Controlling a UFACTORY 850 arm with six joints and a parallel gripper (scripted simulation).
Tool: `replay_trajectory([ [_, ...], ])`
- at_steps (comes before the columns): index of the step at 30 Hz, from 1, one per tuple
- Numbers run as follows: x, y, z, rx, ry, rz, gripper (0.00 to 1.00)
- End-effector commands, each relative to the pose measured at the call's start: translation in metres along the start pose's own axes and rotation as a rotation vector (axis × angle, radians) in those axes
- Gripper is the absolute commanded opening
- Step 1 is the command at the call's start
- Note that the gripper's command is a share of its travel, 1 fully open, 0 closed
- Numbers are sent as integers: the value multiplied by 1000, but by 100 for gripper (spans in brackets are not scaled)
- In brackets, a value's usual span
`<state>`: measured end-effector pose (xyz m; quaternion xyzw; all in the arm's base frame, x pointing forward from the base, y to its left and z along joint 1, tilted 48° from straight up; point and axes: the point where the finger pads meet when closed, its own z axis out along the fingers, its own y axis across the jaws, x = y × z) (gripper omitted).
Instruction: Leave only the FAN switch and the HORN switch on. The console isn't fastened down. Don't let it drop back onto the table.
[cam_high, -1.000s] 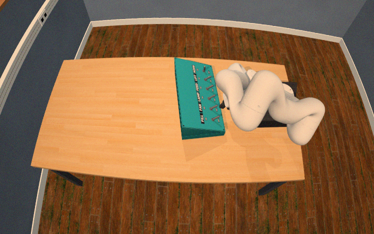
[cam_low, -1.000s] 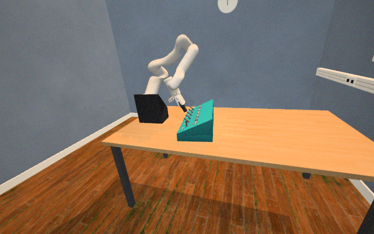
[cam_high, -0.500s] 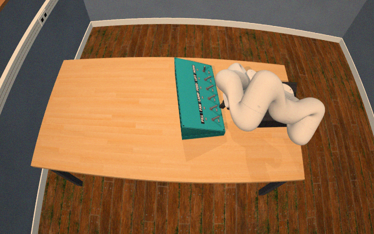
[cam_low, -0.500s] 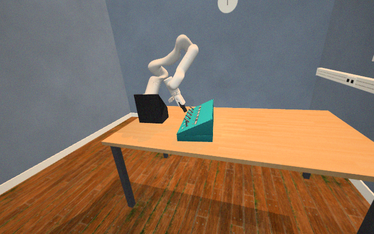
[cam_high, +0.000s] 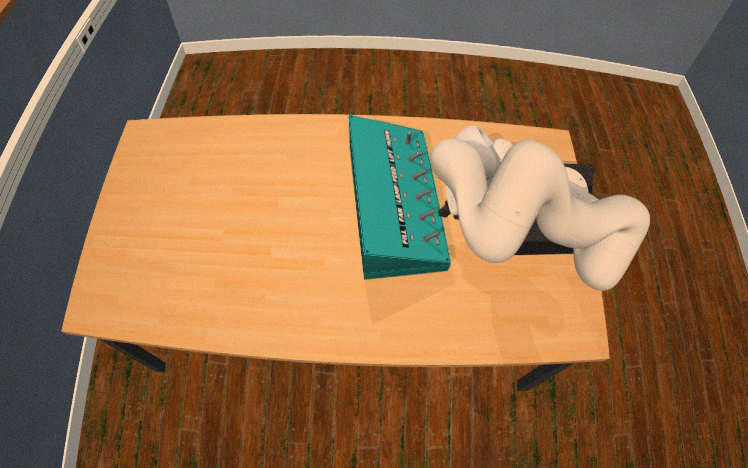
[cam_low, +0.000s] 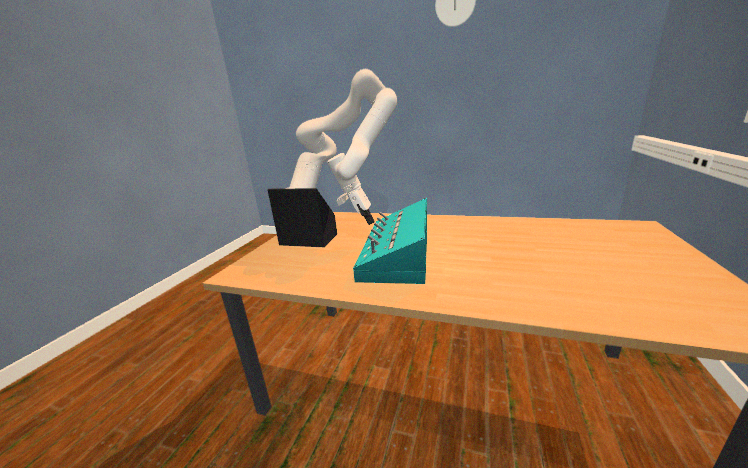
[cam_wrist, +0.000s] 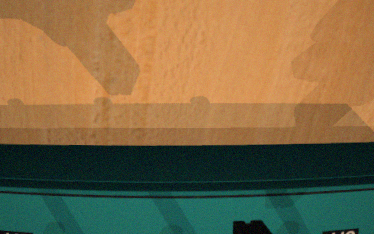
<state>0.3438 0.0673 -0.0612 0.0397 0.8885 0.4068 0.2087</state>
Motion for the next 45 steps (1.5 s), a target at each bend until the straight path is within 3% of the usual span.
replay_trajectory([
  [1,-1,0,0,0,-1,0,0],
  [45,-17,0,0,0,-1,0,0],
])
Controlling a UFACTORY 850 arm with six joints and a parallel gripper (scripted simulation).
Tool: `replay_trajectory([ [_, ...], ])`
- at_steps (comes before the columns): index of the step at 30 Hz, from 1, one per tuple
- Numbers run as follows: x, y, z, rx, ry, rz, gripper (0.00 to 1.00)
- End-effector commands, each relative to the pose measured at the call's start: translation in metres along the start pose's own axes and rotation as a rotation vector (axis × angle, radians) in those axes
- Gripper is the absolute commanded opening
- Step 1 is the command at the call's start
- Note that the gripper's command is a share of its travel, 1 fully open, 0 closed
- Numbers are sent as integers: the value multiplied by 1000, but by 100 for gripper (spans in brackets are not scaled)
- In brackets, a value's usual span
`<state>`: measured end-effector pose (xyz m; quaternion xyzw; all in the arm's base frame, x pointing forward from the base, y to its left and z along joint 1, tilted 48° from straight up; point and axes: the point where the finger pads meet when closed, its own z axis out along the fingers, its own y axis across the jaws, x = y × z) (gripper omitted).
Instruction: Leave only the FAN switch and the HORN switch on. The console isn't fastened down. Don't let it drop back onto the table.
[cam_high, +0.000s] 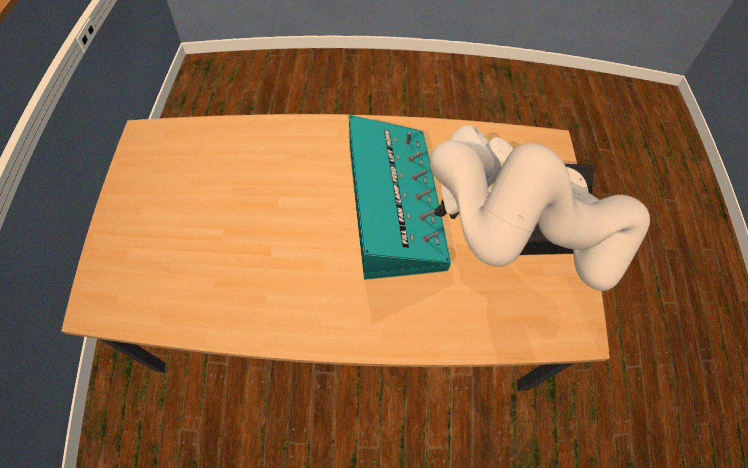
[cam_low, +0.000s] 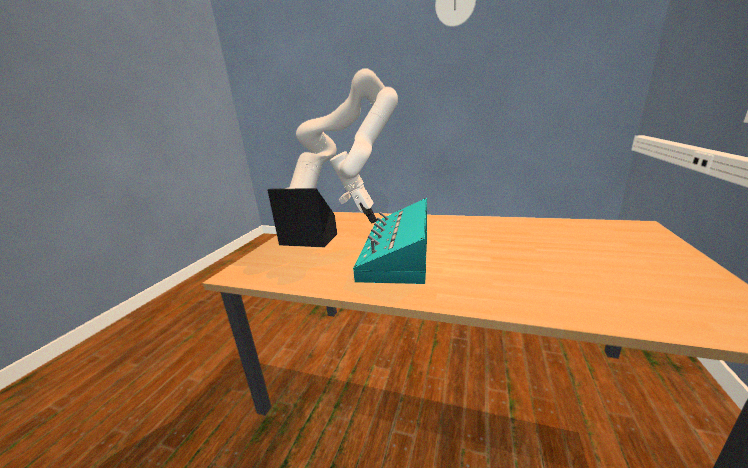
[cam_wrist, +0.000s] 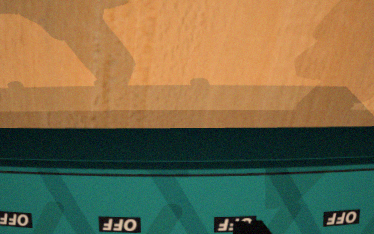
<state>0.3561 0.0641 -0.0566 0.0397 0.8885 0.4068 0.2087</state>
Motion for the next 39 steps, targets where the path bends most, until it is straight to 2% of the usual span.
replay_trajectory([
  [1,-5,0,0,0,-1,0,0],
  [39,-25,0,0,0,-1,0,0],
])
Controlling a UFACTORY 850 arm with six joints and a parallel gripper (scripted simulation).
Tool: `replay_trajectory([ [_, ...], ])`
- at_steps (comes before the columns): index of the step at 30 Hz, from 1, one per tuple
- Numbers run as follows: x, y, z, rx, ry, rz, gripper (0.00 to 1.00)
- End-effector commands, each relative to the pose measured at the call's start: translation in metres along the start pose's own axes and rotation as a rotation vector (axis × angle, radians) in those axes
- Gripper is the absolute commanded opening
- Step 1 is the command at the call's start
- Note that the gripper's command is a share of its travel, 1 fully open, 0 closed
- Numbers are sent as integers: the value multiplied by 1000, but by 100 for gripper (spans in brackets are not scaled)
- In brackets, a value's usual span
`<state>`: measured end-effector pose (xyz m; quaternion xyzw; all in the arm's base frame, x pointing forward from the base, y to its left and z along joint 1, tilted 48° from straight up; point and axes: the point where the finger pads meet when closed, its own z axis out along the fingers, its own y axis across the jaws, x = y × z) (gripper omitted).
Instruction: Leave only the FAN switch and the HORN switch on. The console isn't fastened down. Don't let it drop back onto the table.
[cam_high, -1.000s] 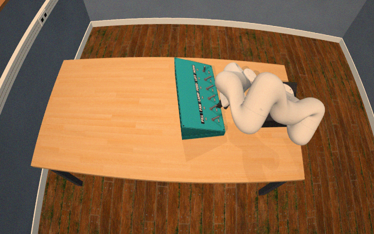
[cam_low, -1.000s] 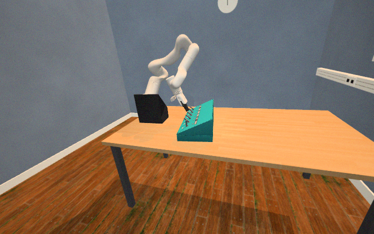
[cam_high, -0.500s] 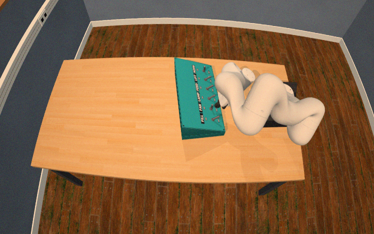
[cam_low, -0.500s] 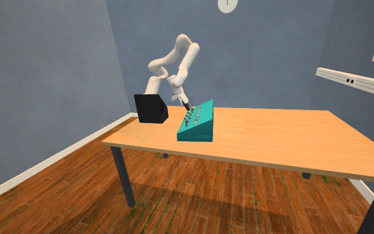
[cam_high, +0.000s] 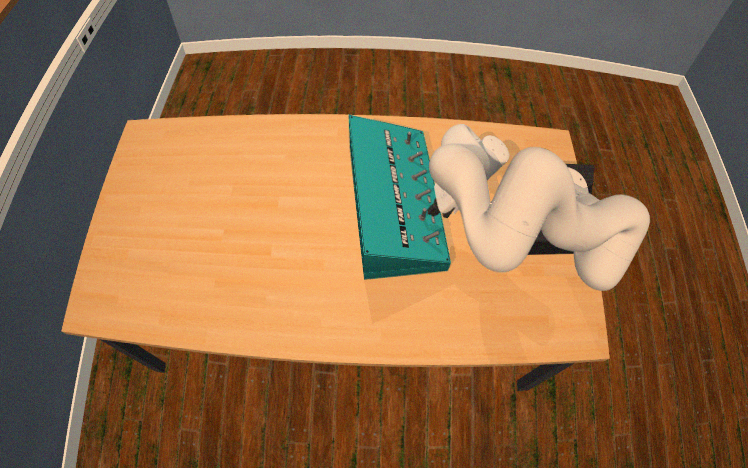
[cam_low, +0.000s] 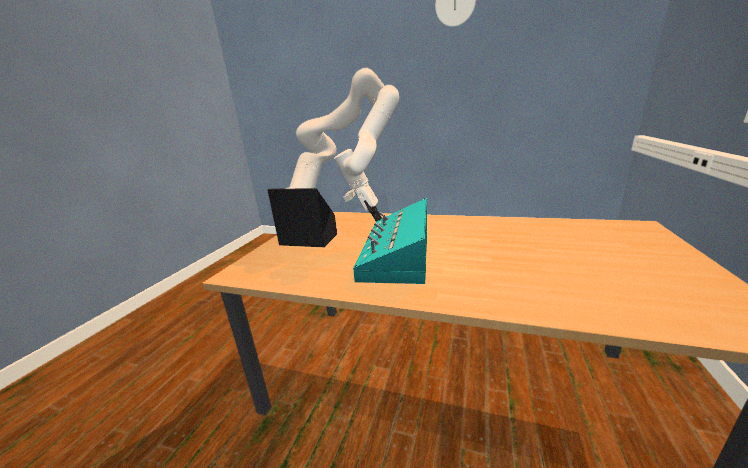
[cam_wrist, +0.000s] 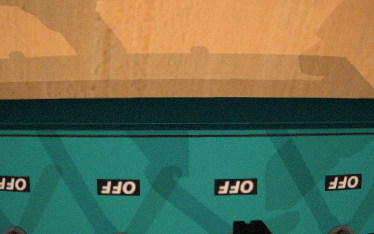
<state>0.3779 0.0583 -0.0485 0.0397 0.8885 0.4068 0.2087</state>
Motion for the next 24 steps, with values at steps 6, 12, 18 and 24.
replay_trajectory([
  [6,-1,0,0,0,-1,-1,0],
  [12,-1,0,0,0,-1,-1,0],
  [18,-1,0,0,0,-1,-1,0],
  [24,3,0,0,0,-1,-1,0],
])
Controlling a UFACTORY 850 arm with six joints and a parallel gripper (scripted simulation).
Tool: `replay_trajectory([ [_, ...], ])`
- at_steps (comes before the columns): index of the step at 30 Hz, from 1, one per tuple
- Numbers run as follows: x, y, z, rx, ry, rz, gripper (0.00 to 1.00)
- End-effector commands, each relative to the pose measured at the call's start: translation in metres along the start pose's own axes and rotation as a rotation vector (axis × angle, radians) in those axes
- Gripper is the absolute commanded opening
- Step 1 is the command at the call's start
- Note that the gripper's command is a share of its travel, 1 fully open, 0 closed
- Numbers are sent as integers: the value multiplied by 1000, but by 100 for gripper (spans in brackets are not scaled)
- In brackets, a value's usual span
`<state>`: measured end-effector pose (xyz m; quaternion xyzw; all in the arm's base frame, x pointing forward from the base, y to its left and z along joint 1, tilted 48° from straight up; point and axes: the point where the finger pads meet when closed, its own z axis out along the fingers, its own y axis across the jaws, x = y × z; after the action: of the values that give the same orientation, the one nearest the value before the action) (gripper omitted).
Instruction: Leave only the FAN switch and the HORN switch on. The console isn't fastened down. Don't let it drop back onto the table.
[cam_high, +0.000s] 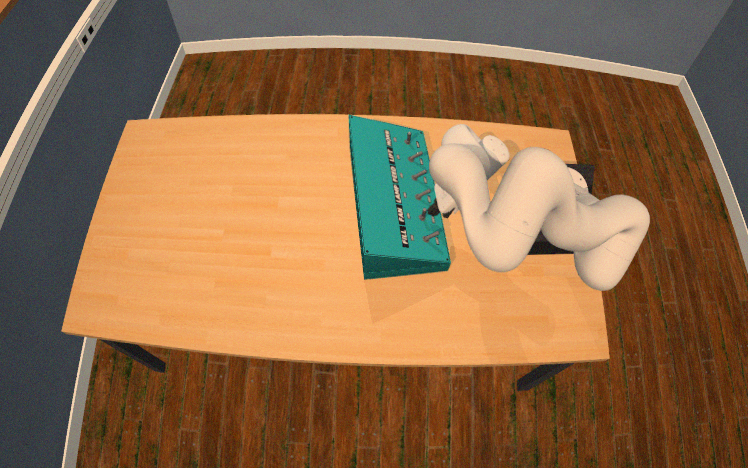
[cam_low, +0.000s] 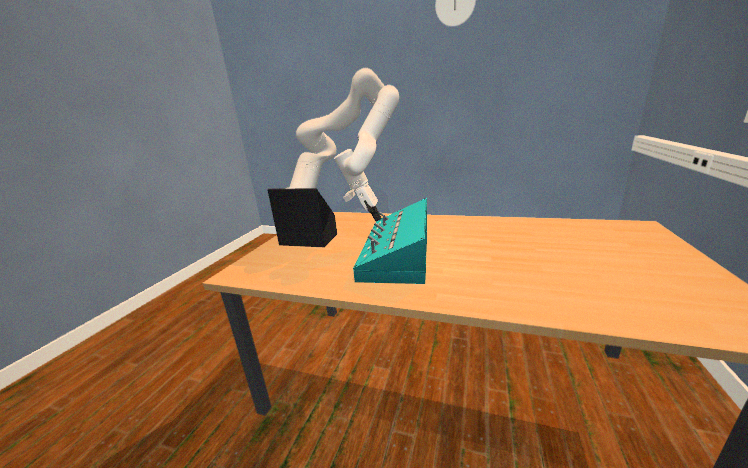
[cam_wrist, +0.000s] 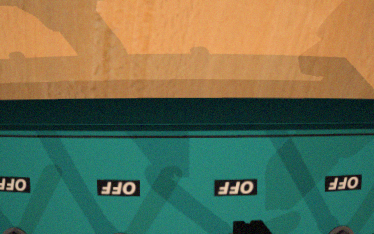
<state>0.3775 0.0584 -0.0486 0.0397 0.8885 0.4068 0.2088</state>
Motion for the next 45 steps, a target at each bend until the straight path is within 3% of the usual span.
replay_trajectory([
  [1,4,0,0,0,-1,0,0],
  [16,11,0,-5,0,-1,0,0],
  [21,11,0,-27,0,-1,0,0],
  [28,11,0,-78,0,-1,0,0],
  [30,11,0,-78,0,-1,0,0],
  [37,11,0,-112,0,-1,0,0],
  [43,11,0,-118,0,-1,0,0],
  [44,11,0,-118,0,-1,0,100],
  [45,11,0,-118,0,-1,0,100],
])
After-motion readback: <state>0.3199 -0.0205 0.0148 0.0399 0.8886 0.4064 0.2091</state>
